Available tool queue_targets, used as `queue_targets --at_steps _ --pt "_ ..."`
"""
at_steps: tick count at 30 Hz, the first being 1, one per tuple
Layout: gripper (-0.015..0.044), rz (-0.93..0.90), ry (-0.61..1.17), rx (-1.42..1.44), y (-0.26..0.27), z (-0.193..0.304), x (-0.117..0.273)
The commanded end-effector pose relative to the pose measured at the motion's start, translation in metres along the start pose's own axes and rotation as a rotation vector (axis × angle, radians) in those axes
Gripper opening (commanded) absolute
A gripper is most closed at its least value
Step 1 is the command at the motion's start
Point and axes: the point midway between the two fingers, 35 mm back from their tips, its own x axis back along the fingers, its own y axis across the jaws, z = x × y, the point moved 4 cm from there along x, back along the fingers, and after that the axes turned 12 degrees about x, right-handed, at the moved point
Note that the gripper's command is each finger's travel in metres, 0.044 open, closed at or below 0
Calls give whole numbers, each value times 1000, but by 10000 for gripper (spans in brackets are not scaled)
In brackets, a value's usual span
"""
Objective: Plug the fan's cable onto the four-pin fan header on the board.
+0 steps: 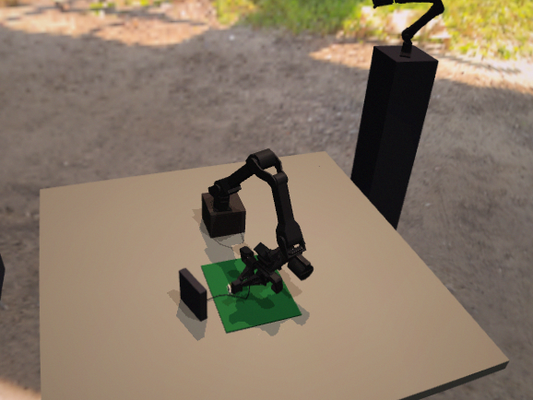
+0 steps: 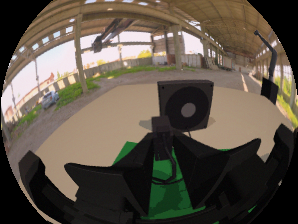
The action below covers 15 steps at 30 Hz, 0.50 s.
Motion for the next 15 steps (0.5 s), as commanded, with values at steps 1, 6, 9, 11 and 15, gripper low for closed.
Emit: queue_targets --at_steps 1,6,9,11,15 --pt "0 1 0 1 1 4 -1" --pt "0 1 0 1 1 7 -1" --pt "0 1 0 1 1 8 -1" --pt "0 1 0 1 1 9 -2" --pt "0 1 0 1 2 11 -2"
